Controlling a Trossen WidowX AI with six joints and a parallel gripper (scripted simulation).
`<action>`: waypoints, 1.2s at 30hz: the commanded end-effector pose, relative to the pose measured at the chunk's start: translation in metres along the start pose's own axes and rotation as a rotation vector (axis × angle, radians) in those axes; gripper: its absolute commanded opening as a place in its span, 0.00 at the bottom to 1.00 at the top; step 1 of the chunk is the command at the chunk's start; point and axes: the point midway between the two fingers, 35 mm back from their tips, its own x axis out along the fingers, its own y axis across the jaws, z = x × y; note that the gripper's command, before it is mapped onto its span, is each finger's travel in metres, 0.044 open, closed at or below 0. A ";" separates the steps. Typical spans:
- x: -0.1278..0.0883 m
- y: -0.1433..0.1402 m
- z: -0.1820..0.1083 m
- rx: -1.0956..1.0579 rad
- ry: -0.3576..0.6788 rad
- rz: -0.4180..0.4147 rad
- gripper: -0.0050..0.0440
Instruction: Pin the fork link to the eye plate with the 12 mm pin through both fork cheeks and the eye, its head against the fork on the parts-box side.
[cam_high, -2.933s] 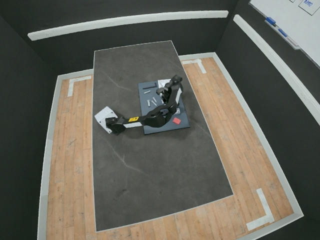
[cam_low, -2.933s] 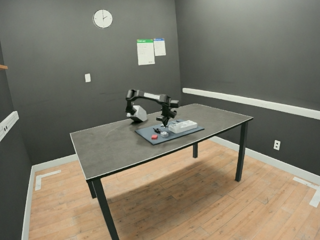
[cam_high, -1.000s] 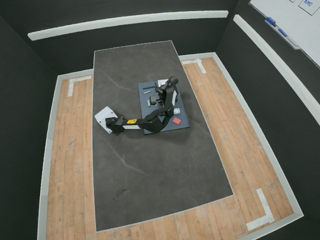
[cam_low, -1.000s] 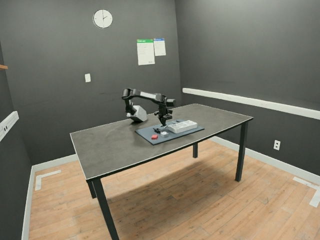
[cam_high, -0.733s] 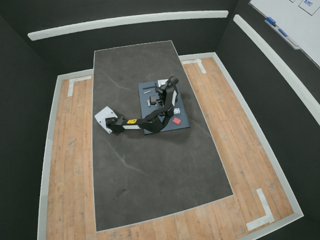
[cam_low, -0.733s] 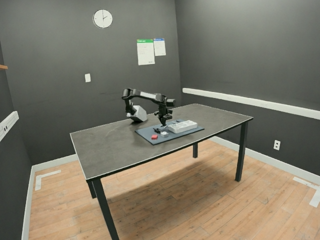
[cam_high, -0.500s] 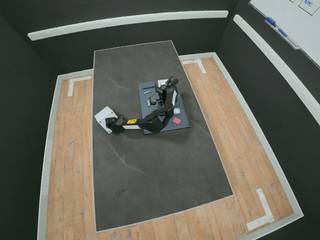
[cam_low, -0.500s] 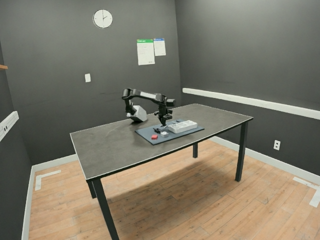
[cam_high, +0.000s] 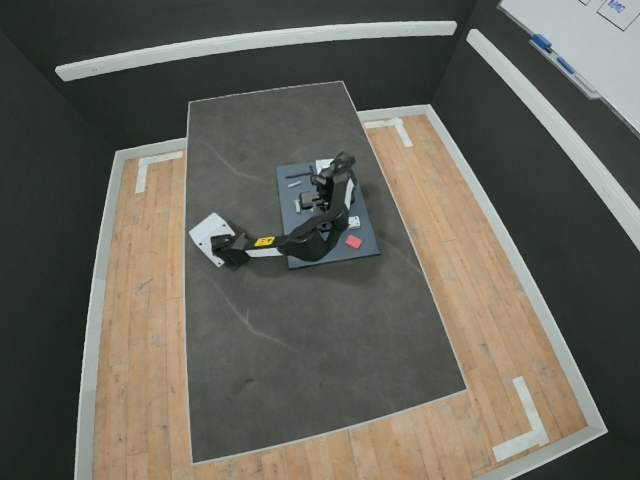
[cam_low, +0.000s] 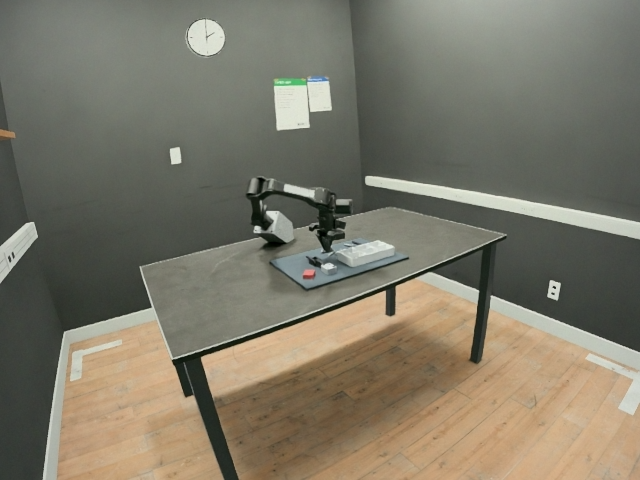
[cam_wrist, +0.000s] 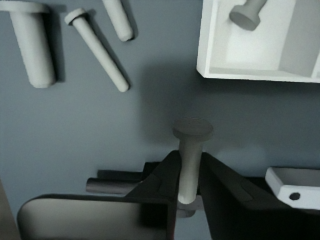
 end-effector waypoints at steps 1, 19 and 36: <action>-0.006 -0.005 0.001 0.015 0.005 -0.016 0.00; 0.002 -0.006 0.002 0.007 0.033 -0.014 0.00; 0.002 -0.006 0.002 0.008 0.032 -0.015 0.00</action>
